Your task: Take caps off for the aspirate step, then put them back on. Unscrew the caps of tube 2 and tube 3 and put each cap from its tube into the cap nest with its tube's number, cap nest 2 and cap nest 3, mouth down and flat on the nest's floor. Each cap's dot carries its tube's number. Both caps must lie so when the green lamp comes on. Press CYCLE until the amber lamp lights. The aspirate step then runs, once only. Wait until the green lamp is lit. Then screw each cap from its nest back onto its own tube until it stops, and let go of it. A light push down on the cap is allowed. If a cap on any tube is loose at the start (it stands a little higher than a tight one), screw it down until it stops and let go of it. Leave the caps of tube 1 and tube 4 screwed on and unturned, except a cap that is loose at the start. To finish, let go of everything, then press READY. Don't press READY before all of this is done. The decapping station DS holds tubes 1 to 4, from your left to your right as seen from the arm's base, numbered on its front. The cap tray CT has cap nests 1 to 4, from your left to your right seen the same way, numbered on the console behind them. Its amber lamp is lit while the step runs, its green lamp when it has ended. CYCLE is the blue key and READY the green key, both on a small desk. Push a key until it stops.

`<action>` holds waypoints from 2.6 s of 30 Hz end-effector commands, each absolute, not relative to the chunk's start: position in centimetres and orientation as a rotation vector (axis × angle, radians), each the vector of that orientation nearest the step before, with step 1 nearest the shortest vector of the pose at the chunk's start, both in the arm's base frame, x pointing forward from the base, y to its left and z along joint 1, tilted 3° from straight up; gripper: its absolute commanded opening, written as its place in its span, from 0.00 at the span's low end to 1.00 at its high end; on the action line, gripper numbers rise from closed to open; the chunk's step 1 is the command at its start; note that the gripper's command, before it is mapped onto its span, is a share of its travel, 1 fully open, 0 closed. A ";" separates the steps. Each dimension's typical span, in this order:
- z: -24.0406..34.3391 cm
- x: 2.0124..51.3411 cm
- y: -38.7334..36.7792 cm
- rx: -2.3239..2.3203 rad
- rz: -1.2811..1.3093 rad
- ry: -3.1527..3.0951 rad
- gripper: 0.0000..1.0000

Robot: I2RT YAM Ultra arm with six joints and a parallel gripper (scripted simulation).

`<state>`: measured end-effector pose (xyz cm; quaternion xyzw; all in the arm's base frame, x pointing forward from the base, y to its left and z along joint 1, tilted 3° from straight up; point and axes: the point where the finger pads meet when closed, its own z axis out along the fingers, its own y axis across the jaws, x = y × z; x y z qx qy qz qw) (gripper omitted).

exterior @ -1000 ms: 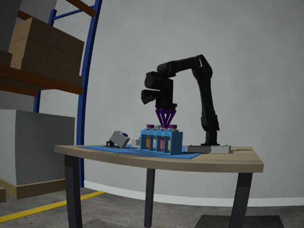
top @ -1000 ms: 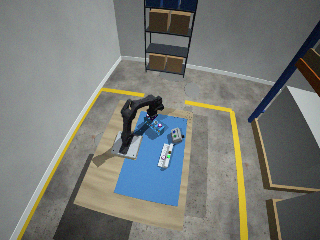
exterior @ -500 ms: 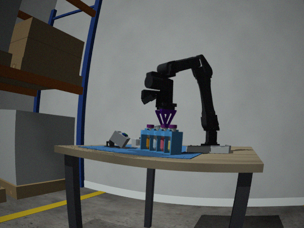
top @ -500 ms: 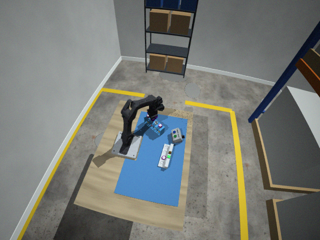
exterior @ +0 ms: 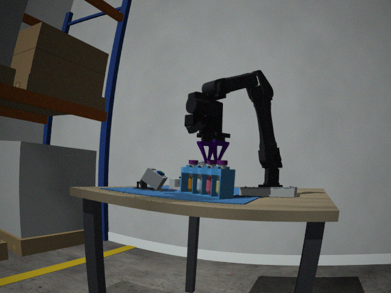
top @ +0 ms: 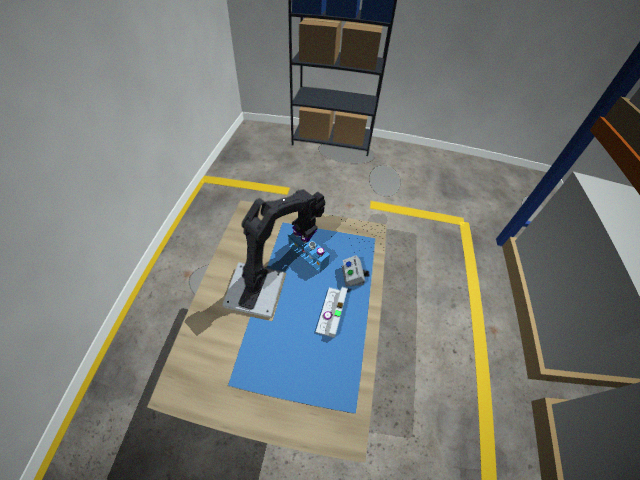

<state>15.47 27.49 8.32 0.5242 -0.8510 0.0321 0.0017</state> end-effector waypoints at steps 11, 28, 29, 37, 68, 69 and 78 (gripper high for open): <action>8.7 15.5 27.8 2.309 0.088 -2.124 0.49; 8.7 15.5 27.8 2.819 0.082 -1.340 0.49; 8.7 15.5 27.8 2.819 0.082 -1.340 0.49; 8.7 15.5 27.8 2.989 0.076 -0.872 0.49; 8.7 15.4 27.7 3.045 0.072 -0.632 0.00; 8.7 15.4 27.7 3.029 0.073 -0.708 0.00; 8.7 15.4 27.7 2.805 0.082 -1.371 0.00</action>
